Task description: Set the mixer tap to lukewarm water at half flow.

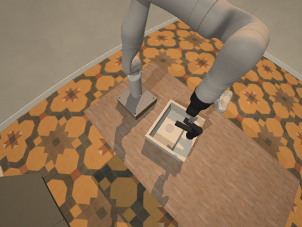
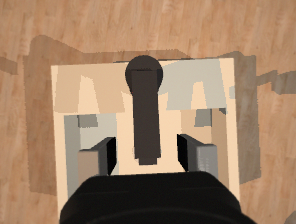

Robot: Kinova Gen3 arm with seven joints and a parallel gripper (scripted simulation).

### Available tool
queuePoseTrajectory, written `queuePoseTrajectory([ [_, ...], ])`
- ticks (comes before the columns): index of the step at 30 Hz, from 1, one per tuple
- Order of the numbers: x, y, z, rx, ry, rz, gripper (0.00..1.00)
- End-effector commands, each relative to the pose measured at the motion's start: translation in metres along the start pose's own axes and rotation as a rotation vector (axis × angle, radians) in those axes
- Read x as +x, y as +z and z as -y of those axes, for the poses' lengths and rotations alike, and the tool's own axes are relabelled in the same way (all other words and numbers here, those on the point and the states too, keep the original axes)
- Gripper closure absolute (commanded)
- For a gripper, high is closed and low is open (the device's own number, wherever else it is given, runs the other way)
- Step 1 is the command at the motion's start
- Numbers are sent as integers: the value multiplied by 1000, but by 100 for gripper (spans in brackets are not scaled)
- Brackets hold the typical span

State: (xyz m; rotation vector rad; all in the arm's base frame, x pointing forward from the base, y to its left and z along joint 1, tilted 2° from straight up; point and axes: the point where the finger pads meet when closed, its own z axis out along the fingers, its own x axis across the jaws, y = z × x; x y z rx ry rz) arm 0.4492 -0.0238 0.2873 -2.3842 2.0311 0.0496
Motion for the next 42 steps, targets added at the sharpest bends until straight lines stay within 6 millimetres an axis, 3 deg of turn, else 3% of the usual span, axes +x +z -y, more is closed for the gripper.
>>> queuePoseTrajectory([
  [1,0,-1,0,2,0,0,0],
  [18,0,5,0,2,0,0,0],
  [42,1,37,0,2,0,0,0],
])
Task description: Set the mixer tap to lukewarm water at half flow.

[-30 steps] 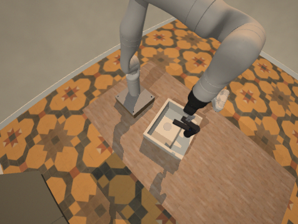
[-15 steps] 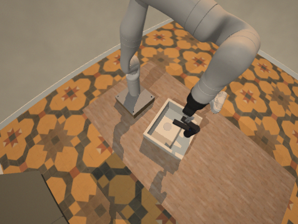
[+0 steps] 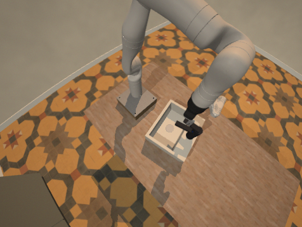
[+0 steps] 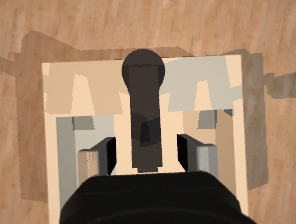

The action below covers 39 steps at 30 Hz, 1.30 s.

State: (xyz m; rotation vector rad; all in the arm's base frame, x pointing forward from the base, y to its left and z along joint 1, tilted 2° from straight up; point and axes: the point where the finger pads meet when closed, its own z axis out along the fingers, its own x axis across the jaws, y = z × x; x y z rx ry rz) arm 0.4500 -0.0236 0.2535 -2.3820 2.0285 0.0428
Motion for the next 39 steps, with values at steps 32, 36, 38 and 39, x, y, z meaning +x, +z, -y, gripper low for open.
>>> queuePoseTrajectory([
  [32,0,19,-1,-4,0,1,0],
  [36,0,19,-1,-4,0,1,0],
  [38,0,19,-1,-4,0,1,0],
  [39,0,19,-1,-4,0,1,0],
])
